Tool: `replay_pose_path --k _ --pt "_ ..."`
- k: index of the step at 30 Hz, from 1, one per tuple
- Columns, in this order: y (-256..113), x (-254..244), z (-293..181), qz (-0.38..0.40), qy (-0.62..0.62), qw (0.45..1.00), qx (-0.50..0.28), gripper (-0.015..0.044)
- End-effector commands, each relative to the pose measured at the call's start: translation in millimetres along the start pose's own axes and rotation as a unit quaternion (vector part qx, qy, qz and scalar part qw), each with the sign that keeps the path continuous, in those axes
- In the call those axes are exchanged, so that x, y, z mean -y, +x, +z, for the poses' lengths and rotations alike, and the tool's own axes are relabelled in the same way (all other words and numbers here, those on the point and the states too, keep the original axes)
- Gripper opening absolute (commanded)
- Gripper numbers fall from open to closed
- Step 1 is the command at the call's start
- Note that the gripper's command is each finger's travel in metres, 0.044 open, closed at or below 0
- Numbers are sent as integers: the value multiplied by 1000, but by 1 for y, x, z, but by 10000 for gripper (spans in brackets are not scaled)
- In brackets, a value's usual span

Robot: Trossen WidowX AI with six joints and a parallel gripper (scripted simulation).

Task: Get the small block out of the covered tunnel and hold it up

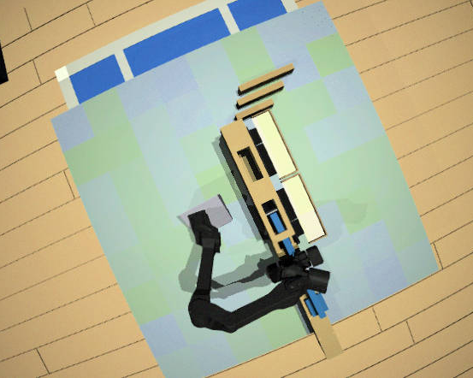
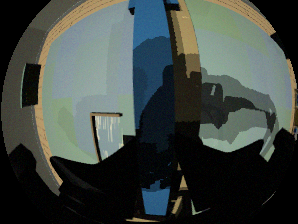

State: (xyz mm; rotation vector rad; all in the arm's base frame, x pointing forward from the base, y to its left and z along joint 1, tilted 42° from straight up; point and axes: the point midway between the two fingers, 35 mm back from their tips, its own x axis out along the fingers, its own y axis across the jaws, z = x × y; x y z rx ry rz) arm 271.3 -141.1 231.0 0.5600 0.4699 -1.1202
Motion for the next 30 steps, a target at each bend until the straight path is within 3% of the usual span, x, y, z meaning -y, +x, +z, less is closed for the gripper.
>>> replay_pose_path --k 1,9,18,30 --pt "-4 -1 0 -1 2 1000 1 236" --pt "-35 -8 4 -8 9 1000 13 440" --pt "-44 -8 -45 -9 9 1000 12 440" --pt "-35 -7 -48 -9 9 1000 12 440"
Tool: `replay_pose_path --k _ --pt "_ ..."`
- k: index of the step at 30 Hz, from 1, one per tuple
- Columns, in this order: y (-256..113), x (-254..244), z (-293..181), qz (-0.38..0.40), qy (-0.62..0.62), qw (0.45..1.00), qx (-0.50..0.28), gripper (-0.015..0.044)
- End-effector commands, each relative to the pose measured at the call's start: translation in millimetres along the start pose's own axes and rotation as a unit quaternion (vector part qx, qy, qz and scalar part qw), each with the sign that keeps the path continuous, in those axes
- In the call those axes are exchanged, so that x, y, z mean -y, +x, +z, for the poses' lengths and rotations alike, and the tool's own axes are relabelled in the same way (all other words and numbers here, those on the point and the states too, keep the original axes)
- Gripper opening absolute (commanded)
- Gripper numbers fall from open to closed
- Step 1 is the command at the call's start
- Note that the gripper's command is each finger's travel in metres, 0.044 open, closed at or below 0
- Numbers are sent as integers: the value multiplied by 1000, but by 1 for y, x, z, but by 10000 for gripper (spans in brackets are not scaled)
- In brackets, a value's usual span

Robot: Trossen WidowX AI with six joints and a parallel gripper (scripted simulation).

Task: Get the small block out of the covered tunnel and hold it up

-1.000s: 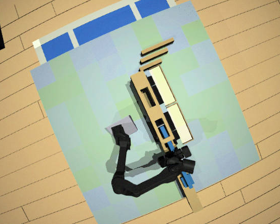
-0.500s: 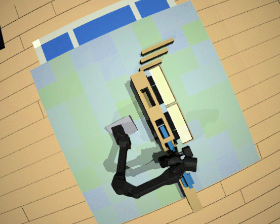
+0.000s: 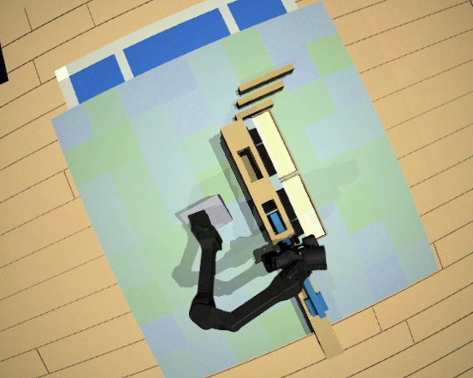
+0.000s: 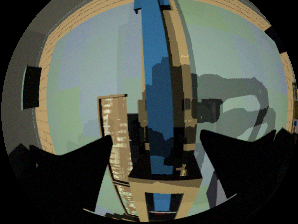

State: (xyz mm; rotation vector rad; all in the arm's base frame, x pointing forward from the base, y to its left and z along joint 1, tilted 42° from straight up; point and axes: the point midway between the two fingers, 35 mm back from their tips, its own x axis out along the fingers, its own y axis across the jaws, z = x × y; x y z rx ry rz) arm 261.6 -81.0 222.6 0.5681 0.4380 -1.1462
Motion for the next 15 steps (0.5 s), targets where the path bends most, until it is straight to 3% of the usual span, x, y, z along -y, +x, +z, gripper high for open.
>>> replay_pose_path --k 1,15 --pt "7 3 -4 -3 -5 1000 0 440" --pt "29 7 -7 -2 -5 1000 1 440"
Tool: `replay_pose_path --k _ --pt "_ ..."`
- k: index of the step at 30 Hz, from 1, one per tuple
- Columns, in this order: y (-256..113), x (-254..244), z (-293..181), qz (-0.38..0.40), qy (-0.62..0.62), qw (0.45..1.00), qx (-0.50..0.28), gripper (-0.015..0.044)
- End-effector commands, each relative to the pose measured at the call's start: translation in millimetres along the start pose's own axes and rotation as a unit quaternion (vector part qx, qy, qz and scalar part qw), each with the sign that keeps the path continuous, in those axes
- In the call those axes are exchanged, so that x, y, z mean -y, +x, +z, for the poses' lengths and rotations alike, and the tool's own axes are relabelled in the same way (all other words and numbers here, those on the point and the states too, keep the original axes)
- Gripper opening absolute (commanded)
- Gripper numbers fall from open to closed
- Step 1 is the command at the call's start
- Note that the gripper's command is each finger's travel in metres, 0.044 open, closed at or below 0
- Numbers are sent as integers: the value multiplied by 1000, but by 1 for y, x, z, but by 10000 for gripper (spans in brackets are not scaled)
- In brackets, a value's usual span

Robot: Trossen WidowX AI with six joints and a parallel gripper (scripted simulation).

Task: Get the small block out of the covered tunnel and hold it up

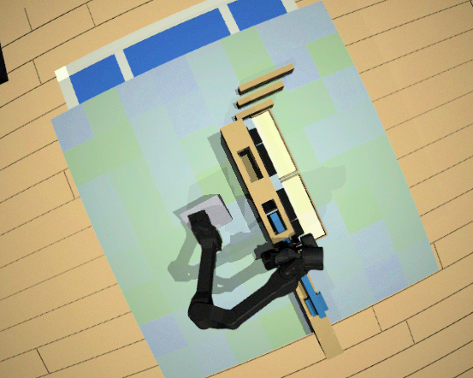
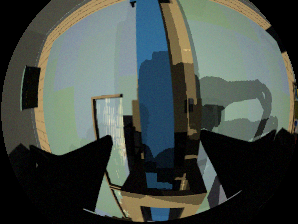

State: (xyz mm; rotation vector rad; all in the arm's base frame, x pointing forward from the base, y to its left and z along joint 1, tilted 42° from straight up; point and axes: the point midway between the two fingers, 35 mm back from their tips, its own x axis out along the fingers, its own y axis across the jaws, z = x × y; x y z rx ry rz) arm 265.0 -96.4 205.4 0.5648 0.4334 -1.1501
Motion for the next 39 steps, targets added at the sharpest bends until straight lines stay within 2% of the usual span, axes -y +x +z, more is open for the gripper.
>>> replay_pose_path --k 1,4,19,22,23,39 --pt "8 3 -4 -1 -5 1000 -2 440" --pt "11 4 -4 -1 -5 1000 -1 440" --pt "6 2 -1 0 0 1000 1 46" --pt "6 2 -1 0 0 1000 1 26" --pt "6 2 0 0 0 1000 1 0" --pt "17 3 41 -1 -3 1000 -2 0"
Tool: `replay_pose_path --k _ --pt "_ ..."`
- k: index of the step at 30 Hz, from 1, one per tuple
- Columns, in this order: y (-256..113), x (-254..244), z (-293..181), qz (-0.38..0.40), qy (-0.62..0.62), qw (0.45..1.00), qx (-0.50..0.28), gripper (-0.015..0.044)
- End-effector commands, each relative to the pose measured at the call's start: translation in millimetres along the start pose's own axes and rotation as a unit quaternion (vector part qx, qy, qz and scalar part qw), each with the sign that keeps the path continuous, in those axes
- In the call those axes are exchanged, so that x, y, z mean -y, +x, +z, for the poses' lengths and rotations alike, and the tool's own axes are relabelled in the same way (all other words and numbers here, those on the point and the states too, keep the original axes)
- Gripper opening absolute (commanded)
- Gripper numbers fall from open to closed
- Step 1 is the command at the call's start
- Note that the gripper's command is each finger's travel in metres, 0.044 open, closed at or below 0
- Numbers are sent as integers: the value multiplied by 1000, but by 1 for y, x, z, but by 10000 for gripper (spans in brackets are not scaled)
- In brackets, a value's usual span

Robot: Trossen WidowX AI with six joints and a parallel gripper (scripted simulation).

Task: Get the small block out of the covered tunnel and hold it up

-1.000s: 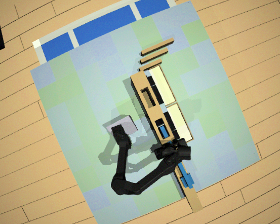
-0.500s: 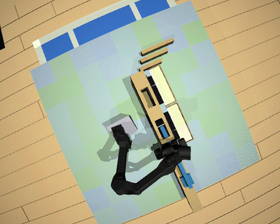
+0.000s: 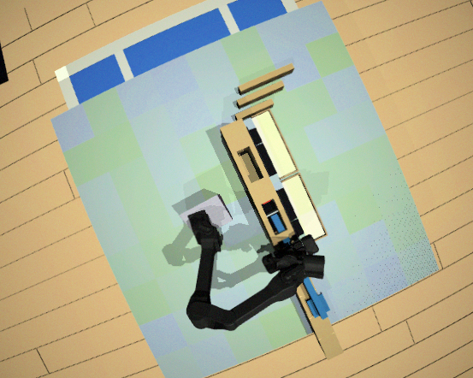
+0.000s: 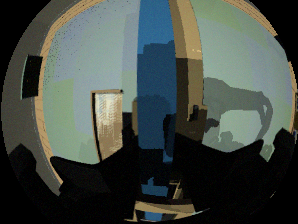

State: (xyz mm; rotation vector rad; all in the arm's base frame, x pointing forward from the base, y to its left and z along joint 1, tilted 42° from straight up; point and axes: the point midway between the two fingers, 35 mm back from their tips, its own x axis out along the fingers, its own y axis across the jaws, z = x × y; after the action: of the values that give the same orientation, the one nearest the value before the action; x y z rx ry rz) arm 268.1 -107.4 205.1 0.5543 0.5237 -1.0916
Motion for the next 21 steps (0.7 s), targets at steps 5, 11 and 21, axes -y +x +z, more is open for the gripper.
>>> replay_pose_path --k 5,11,21 --pt "8 7 50 -12 28 999 37 0" --pt "8 8 52 -12 28 999 38 0" --pt "8 8 52 -12 28 999 38 0"
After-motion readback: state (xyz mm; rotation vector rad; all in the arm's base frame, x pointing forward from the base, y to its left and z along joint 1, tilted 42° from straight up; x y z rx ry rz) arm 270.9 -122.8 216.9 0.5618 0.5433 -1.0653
